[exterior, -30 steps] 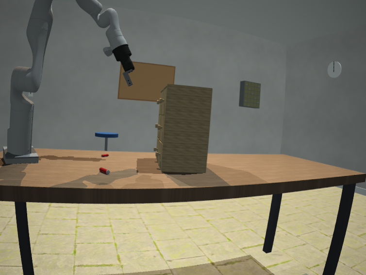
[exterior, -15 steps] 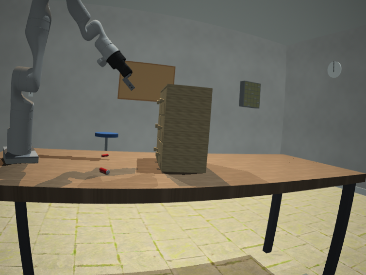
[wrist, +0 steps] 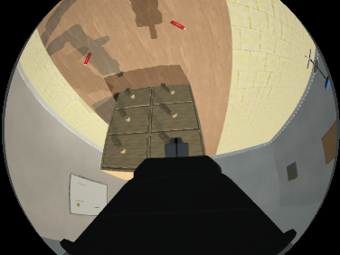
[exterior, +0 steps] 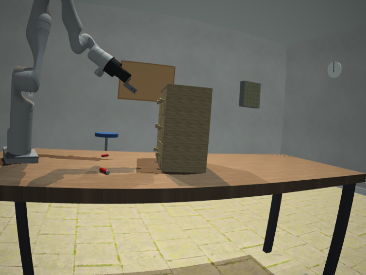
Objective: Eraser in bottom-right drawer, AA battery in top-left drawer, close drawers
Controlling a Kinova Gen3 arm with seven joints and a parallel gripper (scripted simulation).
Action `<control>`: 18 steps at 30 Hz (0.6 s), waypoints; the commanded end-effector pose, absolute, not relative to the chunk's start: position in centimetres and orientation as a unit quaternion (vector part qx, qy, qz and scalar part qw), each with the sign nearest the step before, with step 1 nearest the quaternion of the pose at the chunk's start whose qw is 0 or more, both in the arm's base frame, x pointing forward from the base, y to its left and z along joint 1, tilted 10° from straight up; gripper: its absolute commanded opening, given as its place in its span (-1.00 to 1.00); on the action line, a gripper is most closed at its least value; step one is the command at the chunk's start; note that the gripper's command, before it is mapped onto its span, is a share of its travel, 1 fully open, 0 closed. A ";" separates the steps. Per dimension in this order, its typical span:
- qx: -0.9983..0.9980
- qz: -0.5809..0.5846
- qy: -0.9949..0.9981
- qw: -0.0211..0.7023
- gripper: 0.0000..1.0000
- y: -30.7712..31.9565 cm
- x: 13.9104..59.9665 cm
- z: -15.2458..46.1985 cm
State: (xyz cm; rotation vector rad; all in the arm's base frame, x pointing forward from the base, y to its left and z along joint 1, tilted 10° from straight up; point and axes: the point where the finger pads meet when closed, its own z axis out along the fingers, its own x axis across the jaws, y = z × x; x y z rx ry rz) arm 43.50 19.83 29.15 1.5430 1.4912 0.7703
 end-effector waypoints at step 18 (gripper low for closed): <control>0.571 0.348 0.571 0.477 -1.00 19.2 44.4 27.2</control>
